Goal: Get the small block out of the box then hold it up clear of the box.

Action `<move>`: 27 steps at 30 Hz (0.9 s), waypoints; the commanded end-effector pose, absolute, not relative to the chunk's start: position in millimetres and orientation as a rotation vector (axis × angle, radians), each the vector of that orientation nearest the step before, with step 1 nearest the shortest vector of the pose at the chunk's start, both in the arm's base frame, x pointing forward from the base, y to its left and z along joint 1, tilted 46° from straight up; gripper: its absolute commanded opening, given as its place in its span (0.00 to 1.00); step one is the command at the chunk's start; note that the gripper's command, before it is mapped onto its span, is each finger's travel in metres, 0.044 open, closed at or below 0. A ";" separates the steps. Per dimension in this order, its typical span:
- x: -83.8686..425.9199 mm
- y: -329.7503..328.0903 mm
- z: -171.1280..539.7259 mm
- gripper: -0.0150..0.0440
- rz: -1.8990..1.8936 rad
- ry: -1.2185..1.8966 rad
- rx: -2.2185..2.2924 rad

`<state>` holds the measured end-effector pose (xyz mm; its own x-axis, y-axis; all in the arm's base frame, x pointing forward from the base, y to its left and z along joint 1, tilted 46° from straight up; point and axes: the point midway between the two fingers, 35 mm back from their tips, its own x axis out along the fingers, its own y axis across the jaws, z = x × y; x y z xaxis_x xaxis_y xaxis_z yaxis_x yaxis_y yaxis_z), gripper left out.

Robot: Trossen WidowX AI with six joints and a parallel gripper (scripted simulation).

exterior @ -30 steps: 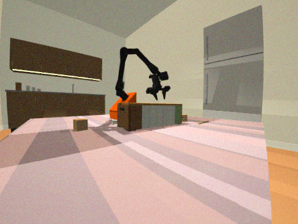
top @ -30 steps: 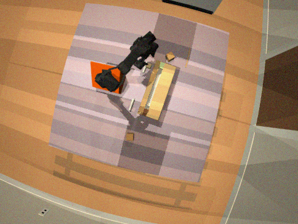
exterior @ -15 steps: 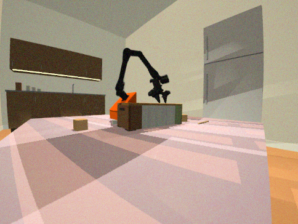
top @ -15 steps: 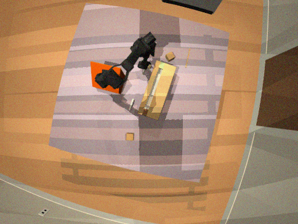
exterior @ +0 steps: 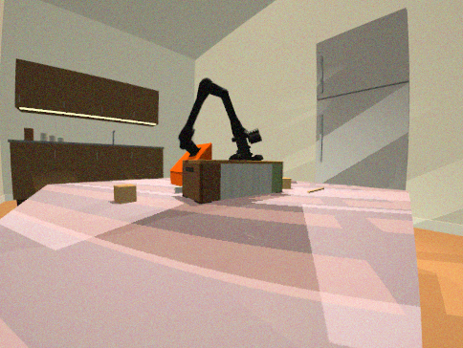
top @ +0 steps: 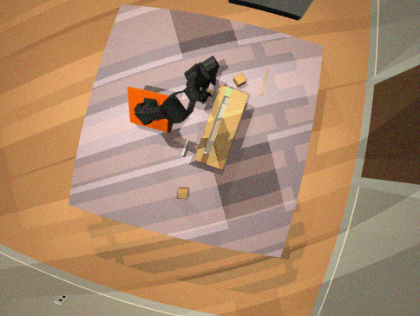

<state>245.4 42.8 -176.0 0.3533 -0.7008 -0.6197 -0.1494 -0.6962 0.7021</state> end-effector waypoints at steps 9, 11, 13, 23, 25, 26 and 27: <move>244.7 27.2 -188.6 0.74 -1.338 -0.734 2.069; 244.7 24.7 -190.6 0.74 -1.338 -0.734 2.069; 244.7 22.2 -192.7 0.74 -1.338 -0.734 2.069; 244.0 9.1 -202.5 0.74 -1.336 -0.736 2.068; 243.7 6.5 -204.3 0.74 -1.335 -0.737 2.067; 243.5 5.2 -205.2 0.74 -1.335 -0.737 2.067; 243.4 3.8 -206.0 0.74 -1.334 -0.738 2.067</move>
<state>244.7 8.0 -204.5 0.3517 -0.7036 -0.6175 -0.1477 -0.6930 0.7056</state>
